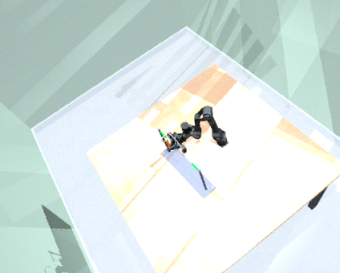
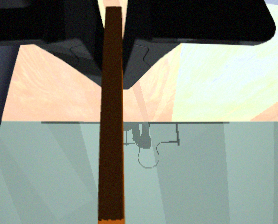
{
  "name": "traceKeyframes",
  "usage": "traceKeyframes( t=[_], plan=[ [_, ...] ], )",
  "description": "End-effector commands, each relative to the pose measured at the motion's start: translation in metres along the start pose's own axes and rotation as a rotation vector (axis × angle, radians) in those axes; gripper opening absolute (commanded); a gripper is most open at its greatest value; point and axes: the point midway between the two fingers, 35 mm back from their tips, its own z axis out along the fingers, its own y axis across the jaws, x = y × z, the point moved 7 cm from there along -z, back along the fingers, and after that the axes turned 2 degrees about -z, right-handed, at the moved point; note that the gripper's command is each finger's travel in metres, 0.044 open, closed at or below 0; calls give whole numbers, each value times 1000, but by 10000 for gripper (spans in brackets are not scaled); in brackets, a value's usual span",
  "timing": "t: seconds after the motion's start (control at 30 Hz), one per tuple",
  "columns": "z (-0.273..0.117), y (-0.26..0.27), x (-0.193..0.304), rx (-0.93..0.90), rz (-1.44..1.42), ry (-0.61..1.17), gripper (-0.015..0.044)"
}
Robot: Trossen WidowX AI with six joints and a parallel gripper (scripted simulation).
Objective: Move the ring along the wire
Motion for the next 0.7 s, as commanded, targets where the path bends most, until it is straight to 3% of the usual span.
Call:
traceKeyframes(
  t=[0.0,0.67],
  plan=[
    [0,0,-1,0,0,0,-150],
    [0,-1,-21,4,2,0,-150]
  ],
)
